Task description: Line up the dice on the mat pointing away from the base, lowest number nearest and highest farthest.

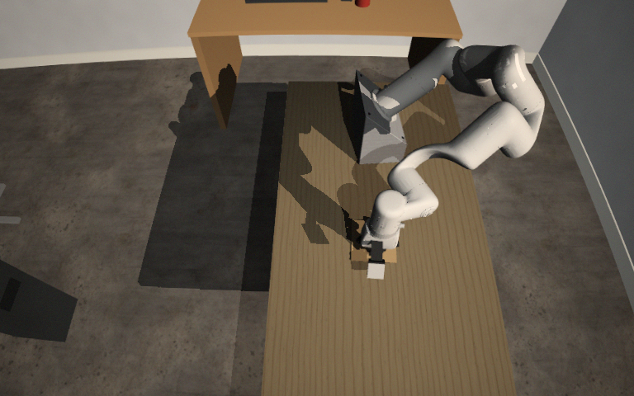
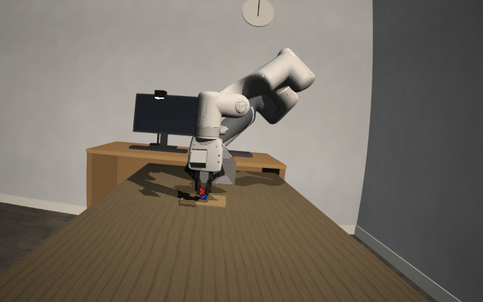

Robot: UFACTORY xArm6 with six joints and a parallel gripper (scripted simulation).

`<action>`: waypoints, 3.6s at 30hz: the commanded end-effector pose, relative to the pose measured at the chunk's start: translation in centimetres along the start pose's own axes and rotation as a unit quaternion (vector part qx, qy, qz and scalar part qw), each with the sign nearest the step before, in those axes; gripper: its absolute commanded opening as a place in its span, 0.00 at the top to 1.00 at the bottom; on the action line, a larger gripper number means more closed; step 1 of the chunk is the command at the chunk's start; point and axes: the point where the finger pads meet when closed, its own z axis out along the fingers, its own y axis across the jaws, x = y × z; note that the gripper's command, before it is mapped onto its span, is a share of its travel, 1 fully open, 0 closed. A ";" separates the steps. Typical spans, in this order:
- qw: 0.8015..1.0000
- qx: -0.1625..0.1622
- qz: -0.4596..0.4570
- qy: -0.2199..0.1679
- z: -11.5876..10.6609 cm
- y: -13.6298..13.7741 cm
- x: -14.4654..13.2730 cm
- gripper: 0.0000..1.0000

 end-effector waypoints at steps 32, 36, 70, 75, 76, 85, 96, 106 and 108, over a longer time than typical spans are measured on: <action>1.000 0.000 -0.001 0.003 2.0 0.0 0.4 0.85; 1.000 0.000 -0.001 0.003 2.0 0.0 0.4 0.85; 1.000 0.000 -0.001 0.003 2.0 0.1 0.4 0.85; 1.000 0.000 -0.001 0.003 2.0 0.1 0.4 0.85; 1.000 0.000 -0.001 0.003 2.0 0.1 0.4 0.85; 1.000 0.000 -0.001 0.003 2.0 0.1 0.4 0.85; 1.000 0.000 -0.001 0.003 2.2 0.1 0.4 0.85; 1.000 0.000 -0.001 0.003 2.4 0.1 0.4 0.85; 1.000 0.000 -0.001 0.003 2.4 0.1 0.4 0.85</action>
